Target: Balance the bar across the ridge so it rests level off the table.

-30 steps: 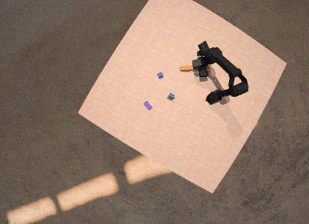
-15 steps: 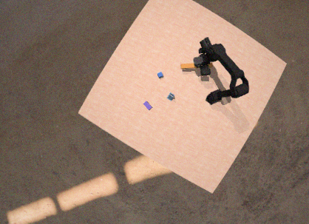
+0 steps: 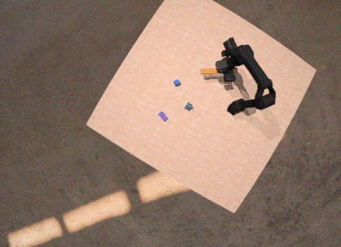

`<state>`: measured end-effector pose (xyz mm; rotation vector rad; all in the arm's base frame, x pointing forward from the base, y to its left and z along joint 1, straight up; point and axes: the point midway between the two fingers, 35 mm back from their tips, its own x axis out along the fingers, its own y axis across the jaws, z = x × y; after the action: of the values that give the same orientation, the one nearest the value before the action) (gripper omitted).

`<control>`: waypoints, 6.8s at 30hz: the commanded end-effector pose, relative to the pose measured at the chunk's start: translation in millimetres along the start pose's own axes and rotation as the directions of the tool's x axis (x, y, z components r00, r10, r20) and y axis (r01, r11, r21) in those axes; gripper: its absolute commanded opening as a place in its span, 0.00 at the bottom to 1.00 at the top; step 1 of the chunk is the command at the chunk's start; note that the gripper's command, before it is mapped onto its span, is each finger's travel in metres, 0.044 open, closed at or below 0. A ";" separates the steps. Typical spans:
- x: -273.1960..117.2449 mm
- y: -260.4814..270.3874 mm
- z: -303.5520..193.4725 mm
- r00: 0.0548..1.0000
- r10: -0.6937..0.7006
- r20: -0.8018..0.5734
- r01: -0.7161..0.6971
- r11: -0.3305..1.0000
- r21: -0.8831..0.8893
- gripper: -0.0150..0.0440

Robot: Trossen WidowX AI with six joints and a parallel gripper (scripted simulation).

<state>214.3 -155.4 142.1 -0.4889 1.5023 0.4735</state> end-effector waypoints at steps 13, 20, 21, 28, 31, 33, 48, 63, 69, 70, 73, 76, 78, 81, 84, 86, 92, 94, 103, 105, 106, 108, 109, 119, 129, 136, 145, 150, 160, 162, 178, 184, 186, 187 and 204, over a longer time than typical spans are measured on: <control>-23.2 7.4 17.4 1.000 -0.013 0.001 0.013 0.998 -0.065 0.25; -23.5 15.9 41.4 1.000 -0.012 0.003 0.013 0.989 -0.145 0.25; -23.6 17.4 44.8 1.000 -0.012 0.004 0.013 0.988 -0.156 0.25; -23.9 28.5 67.9 1.000 -0.011 0.006 0.012 0.972 -0.235 0.25; -24.0 33.9 77.5 1.000 -0.010 0.007 0.012 0.963 -0.268 0.25; -24.1 37.7 83.8 1.000 -0.010 0.008 0.012 0.957 -0.291 0.25; -25.0 71.5 127.8 1.000 -0.006 0.013 0.011 0.892 -0.451 0.25; -26.0 113.7 165.7 1.000 -0.001 0.017 0.011 0.799 -0.601 0.25; -26.4 132.3 178.9 1.000 0.001 0.018 0.011 0.755 -0.656 0.25; -26.5 135.5 180.9 1.000 0.001 0.018 0.012 0.747 -0.665 0.25; -26.7 145.1 187.0 1.000 0.002 0.019 0.012 0.723 -0.691 0.25; -27.0 154.9 192.8 1.000 0.003 0.020 0.012 0.698 -0.716 0.25; -27.1 161.4 196.6 1.000 0.004 0.020 0.012 0.681 -0.732 0.25; -27.4 171.4 202.0 1.000 0.005 0.021 0.012 0.654 -0.756 0.25; -27.6 181.2 207.6 1.000 0.006 0.021 0.013 0.627 -0.779 0.25; -27.8 187.9 211.2 1.000 0.007 0.022 0.013 0.608 -0.794 0.25; -25.3 191.5 214.8 1.000 0.007 0.022 0.013 0.596 -0.803 0.25; -22.5 191.7 215.4 1.000 0.007 0.022 0.013 0.596 -0.803 0.25; -7.9 191.9 217.2 1.000 0.007 0.022 0.014 0.596 -0.803 0.25; -4.6 191.8 217.2 1.000 0.007 0.022 0.014 0.596 -0.803 0.25; -3.0 191.8 217.2 1.000 0.007 0.022 0.014 0.595 -0.803 0.25; 0.3 191.7 217.2 1.000 0.007 0.022 0.014 0.595 -0.803 0.25; 1.9 191.6 217.2 1.000 0.007 0.022 0.014 0.595 -0.803 0.25; 15.7 191.4 216.5 1.000 0.007 0.022 0.014 0.595 -0.804 0.25; 14.4 191.4 216.6 1.000 0.007 0.022 0.014 0.595 -0.804 0.25; 15.0 191.4 216.6 1.000 0.007 0.022 0.014 0.595 -0.804 0.25; 15.7 191.5 216.6 1.000 0.007 0.022 0.014 0.595 -0.804 0.25; 16.1 191.5 216.6 1.000 0.007 0.022 0.014 0.595 -0.804 0.25; 17.0 191.5 216.7 1.000 0.007 0.022 0.014 0.595 -0.804 0.25; 17.1 191.5 216.7 1.000 0.007 0.022 0.014 0.595 -0.804 0.25; 18.4 191.6 216.7 1.000 0.007 0.022 0.014 0.595 -0.804 0.25; 19.0 191.6 216.8 1.000 0.007 0.022 0.014 0.595 -0.804 0.25; 19.1 191.6 216.8 1.000 0.007 0.022 0.014 0.595 -0.804 0.25; 19.2 191.6 216.8 1.000 0.007 0.022 0.014 0.595 -0.804 0.25; 20.7 191.6 216.9 1.000 0.007 0.022 0.014 0.595 -0.804 0.25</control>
<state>281.0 126.3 122.0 -1.1958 1.1858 1.1781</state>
